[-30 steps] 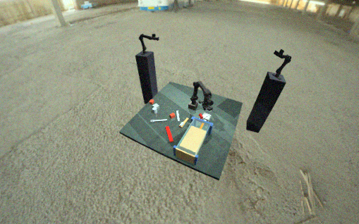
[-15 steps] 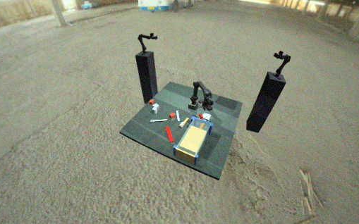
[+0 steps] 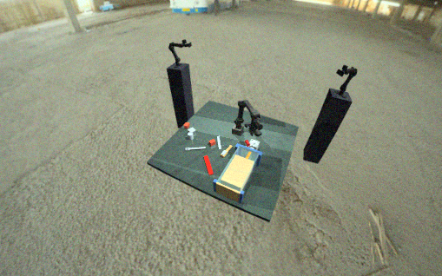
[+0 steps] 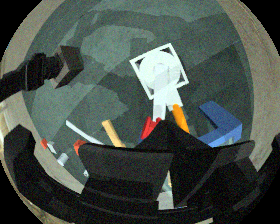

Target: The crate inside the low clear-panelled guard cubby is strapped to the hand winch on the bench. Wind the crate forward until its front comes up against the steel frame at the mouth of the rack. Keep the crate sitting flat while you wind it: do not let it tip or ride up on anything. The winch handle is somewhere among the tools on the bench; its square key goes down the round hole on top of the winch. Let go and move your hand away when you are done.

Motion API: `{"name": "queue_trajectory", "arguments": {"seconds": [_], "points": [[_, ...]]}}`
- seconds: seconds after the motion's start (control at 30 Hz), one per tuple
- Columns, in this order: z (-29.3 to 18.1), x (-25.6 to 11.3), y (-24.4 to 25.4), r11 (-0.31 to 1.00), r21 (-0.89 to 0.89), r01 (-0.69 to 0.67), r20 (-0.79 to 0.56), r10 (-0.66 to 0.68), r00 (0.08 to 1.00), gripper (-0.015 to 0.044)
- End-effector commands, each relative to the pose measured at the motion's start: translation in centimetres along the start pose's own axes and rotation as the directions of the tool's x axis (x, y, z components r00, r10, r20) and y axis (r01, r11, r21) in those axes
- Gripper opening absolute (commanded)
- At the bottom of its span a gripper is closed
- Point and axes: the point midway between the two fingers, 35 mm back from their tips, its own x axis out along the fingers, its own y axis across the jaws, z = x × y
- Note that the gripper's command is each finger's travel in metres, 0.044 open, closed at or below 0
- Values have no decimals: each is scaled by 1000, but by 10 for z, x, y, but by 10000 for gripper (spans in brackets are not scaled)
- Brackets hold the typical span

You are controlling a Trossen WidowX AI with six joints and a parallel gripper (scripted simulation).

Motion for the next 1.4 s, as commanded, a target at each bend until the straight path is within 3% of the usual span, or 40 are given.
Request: {"name": "queue_trajectory", "arguments": {"seconds": [0.0, 0.33, 0.4, 0.47, 0.6, 0.73, 0.9, 1.0, 1.37], "points": [[0, 0, 0, 1000, 0, 0, 0, 0, 1000, 0], [0, 0, 0, 1000, 0, 0, 0, 0, 1000, 0], [-2, 1, 0, 998, 67, 0, 0, 0, 1000, 53], [-7, 2, -1, 967, 254, 1, 0, -1, 1000, 105], [-19, 5, -2, 780, 626, 3, 0, -4, 1000, 210], [-31, 9, -3, 456, 890, 4, -1, -6, 1000, 315], [-46, 13, -3, -51, 999, 1, -1, -9, 1000, 440], [-52, 15, -3, -287, 958, -1, -1, -10, 1000, 440], [-53, 15, -3, -303, 953, -2, -1, -10, 1000, 440]]}}
